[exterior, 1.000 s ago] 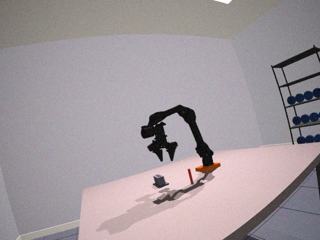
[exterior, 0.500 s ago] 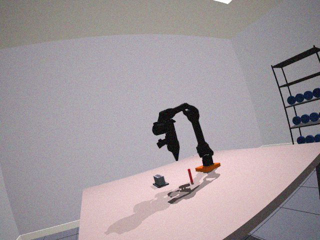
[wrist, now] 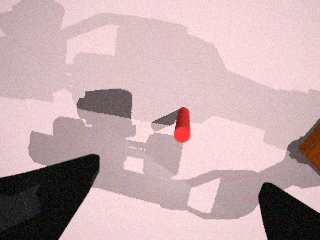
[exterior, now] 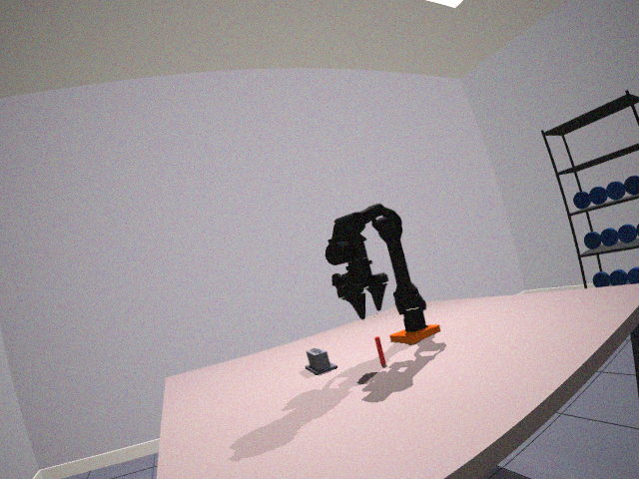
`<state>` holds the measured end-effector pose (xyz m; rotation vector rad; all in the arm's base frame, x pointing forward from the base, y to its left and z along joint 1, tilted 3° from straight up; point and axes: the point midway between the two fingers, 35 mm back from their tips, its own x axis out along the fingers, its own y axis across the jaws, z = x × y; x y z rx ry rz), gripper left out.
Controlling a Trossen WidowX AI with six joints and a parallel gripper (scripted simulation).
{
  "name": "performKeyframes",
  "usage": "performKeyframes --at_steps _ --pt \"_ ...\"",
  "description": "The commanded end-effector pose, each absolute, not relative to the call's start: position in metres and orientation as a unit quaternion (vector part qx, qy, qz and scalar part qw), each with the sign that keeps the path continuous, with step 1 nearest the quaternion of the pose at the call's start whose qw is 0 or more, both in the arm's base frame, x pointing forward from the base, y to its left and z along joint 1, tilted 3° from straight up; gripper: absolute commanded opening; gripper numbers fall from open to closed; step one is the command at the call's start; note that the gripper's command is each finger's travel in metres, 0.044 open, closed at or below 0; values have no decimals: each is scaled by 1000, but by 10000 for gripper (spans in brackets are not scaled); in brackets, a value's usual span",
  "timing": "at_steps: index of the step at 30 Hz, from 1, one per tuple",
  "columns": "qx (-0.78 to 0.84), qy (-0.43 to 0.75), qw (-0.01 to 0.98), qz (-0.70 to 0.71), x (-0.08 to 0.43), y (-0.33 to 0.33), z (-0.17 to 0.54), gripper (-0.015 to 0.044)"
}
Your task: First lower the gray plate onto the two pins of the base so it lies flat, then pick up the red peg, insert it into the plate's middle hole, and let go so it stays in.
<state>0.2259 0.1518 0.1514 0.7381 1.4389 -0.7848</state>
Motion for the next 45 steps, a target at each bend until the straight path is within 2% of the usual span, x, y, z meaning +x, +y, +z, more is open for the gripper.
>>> performKeyframes --at_steps 1,12,45 --pt "328 625 618 -347 224 152 149 440" --pt "328 625 618 -347 224 151 102 440" --pt "328 625 618 -347 225 151 53 440"
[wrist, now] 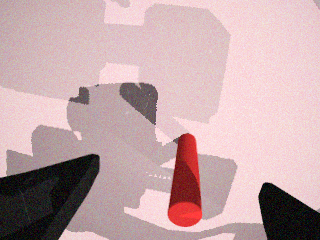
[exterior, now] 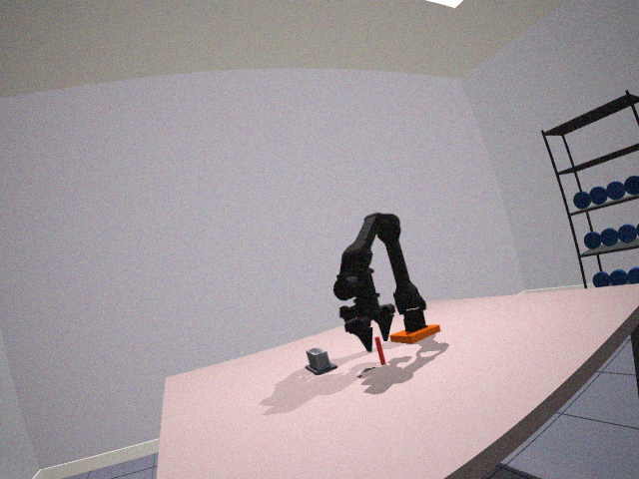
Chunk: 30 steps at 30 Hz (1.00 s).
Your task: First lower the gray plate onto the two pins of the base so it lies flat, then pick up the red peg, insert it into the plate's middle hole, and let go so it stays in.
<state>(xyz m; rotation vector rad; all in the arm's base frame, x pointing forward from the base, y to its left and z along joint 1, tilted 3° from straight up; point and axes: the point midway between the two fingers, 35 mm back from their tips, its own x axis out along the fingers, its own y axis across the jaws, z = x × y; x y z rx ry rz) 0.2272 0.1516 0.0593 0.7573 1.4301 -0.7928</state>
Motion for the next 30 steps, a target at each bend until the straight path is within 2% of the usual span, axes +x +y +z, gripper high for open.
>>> performKeyframes --at_steps 1,6,21,30 --pt "328 625 618 -347 225 151 51 440" --pt "328 625 618 -347 224 150 46 440" --pt "328 625 618 -347 224 150 46 46" --pt "328 625 618 -347 224 150 46 0"
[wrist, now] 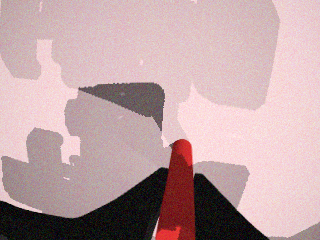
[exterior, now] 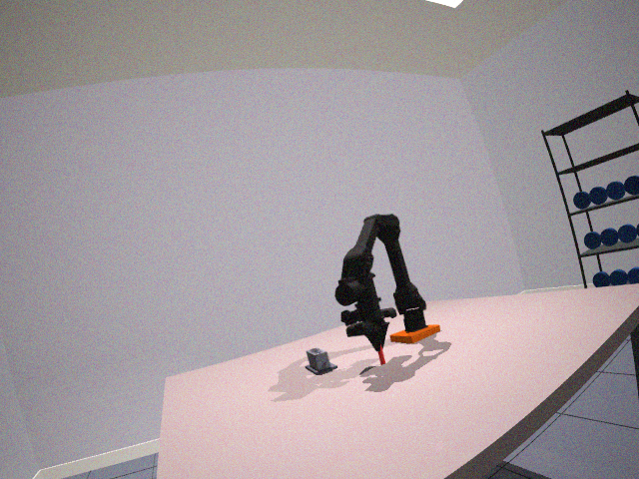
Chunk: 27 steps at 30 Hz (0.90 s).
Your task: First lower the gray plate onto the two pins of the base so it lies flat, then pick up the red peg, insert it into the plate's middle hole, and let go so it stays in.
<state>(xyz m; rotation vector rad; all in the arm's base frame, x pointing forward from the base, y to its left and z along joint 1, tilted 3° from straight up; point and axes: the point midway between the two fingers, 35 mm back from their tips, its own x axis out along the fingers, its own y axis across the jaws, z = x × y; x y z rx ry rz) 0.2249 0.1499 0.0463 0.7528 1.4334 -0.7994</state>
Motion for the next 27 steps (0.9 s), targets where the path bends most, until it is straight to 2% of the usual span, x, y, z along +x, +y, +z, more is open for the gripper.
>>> performKeyframes --at_steps 1,27 --pt "328 625 618 -347 225 151 47 0" --pt "328 625 618 -347 232 156 127 0"
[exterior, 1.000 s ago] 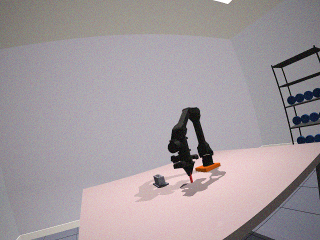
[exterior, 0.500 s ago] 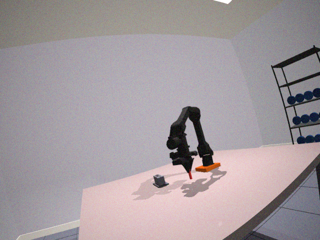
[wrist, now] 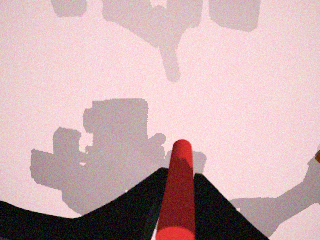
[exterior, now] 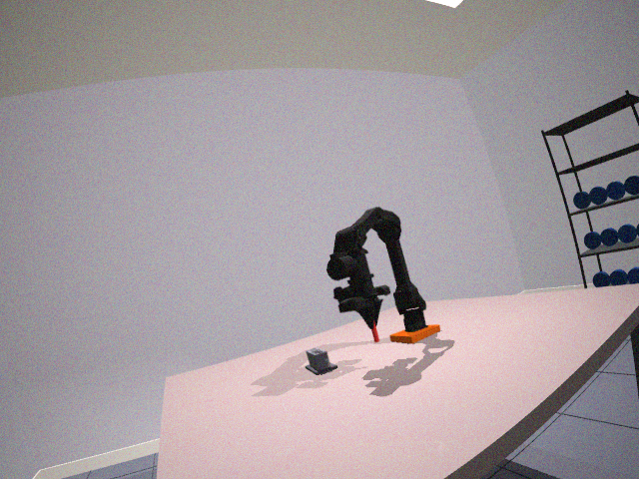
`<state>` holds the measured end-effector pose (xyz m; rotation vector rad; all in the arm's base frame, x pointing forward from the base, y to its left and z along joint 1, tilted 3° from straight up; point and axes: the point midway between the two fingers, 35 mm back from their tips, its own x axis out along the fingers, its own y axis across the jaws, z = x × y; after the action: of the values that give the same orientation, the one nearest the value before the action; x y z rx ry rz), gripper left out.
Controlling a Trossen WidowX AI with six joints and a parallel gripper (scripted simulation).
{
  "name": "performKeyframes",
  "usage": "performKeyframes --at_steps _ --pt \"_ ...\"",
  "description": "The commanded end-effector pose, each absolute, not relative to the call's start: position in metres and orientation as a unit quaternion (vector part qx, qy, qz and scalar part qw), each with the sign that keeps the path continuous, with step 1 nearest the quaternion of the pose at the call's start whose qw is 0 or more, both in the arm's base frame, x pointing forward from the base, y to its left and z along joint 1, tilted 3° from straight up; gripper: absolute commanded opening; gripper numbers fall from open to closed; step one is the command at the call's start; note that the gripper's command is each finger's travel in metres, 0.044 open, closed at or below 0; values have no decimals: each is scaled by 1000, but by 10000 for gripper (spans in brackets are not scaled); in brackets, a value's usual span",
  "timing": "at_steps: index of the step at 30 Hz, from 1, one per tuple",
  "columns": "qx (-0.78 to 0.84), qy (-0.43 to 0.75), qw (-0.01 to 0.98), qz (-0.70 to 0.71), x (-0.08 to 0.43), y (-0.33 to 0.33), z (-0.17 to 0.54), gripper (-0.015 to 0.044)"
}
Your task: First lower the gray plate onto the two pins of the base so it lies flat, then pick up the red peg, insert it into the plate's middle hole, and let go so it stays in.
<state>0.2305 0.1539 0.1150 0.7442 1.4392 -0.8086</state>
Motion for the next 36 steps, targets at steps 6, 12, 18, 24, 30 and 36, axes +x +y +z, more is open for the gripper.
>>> performKeyframes --at_steps 6,12,18,24,30,36 --pt "323 625 618 -350 238 149 119 0" --pt "323 625 619 -348 251 139 120 0" --pt "324 624 620 -348 264 128 121 0" --pt "324 624 620 -348 277 116 122 0" --pt "325 623 621 -348 289 103 123 0" --pt "325 623 621 -348 300 90 123 0"
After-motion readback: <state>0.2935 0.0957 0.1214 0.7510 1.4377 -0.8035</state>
